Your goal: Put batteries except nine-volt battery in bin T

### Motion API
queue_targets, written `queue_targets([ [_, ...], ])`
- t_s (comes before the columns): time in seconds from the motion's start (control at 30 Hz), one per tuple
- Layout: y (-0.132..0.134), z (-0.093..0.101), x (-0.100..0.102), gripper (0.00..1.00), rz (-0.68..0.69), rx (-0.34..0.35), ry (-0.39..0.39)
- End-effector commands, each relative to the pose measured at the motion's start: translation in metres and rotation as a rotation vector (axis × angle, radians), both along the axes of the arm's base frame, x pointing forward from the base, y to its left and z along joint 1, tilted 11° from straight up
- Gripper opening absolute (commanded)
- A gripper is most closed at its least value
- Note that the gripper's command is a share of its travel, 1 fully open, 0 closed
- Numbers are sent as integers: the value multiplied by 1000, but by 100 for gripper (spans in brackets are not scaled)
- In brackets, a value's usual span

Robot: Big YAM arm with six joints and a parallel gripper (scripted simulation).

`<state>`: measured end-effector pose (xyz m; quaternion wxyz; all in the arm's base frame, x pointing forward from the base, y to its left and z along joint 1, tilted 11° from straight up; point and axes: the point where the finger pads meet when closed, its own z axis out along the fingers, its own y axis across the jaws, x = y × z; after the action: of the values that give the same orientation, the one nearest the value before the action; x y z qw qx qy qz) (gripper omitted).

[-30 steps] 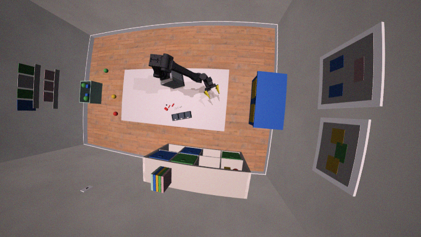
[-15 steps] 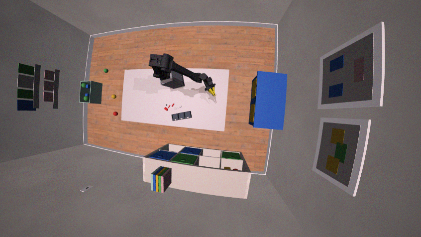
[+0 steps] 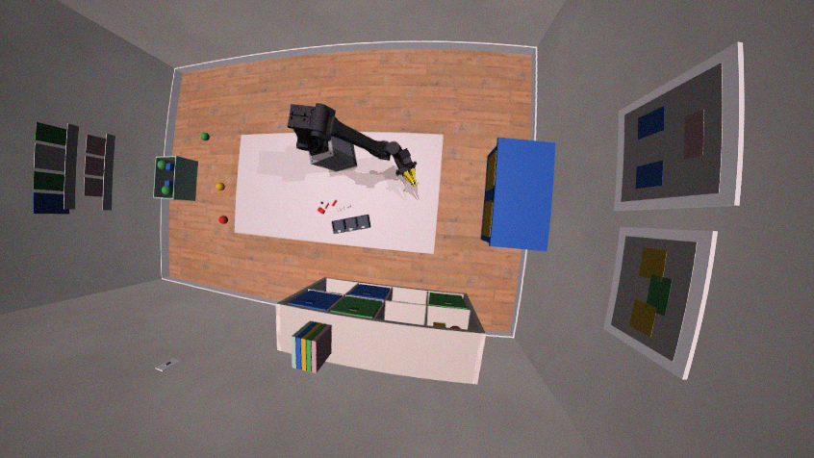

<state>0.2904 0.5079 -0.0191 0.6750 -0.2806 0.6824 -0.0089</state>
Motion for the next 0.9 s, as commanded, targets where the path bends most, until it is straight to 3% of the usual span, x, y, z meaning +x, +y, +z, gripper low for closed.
queue_targets([
  [0.0, 0, 0, 0, 9, 0, 0, 0],
  [0.27, 0, 0, 0, 9, 0, 0, 0],
  [0.3, 11, 2, 6, 9, -2, 54, -15],
  [0.73, -14, -110, 9, 9, -4, 33, -16],
  [0.83, -13, -110, 6, 9, 1, 33, -16],
  [0.87, -2, -86, 8, 9, 3, 75, -30],
])
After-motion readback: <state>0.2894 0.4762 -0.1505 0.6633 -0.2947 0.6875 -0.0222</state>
